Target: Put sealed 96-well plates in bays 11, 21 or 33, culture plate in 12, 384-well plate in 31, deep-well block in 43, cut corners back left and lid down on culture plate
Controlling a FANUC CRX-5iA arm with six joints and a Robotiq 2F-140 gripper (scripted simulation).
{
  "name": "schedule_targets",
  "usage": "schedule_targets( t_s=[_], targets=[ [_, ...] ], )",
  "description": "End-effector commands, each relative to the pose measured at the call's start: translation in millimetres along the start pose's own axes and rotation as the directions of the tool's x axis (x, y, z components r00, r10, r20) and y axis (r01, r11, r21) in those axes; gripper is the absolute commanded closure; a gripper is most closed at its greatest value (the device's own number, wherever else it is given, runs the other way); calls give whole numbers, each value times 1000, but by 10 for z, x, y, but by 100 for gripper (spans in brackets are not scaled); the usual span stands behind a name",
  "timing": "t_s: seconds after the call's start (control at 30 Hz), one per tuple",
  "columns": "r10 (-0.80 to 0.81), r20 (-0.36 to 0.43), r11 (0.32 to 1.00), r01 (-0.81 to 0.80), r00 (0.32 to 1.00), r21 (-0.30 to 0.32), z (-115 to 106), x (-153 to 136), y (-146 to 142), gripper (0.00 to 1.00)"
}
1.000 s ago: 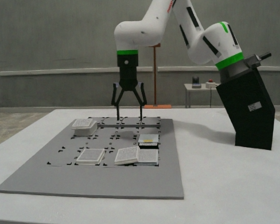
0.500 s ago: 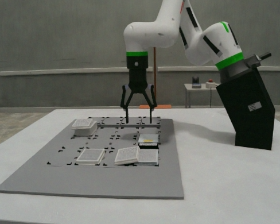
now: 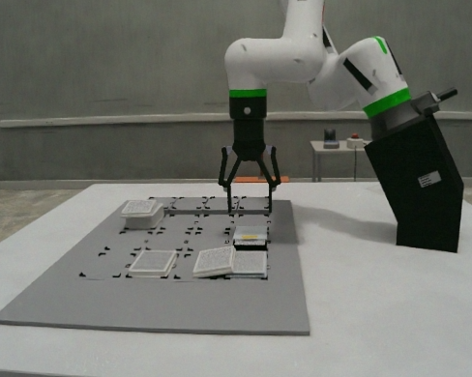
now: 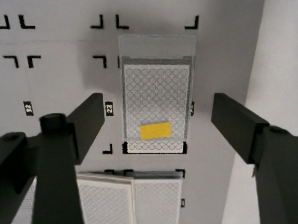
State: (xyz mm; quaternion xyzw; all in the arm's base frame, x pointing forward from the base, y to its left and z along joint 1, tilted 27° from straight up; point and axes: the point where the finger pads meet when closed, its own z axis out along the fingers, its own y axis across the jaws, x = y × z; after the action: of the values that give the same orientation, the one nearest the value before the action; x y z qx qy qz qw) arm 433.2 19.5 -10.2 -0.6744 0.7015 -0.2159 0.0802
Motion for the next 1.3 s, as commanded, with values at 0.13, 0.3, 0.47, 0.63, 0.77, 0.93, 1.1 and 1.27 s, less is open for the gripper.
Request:
schedule_targets(
  t_s=[0.13, 0.3, 0.47, 0.63, 0.77, 0.93, 1.1, 1.27],
  targets=[
    [0, 0, 1000, 0, 1000, 3, 10, -10, 4, 30],
    [0, 0, 1000, 0, 1000, 3, 63, -9, 4, 30],
    [0, 0, 1000, 0, 1000, 3, 117, -9, 4, 30],
    [0, 0, 1000, 0, 1000, 3, 183, -9, 4, 30],
    [0, 0, 1000, 0, 1000, 3, 236, -9, 3, 30],
    [0, 0, 1000, 0, 1000, 3, 276, -9, 3, 30],
    [0, 0, 1000, 0, 1000, 3, 343, -9, 3, 30],
    [0, 0, 1000, 0, 1000, 3, 374, -9, 3, 30]
  ],
)
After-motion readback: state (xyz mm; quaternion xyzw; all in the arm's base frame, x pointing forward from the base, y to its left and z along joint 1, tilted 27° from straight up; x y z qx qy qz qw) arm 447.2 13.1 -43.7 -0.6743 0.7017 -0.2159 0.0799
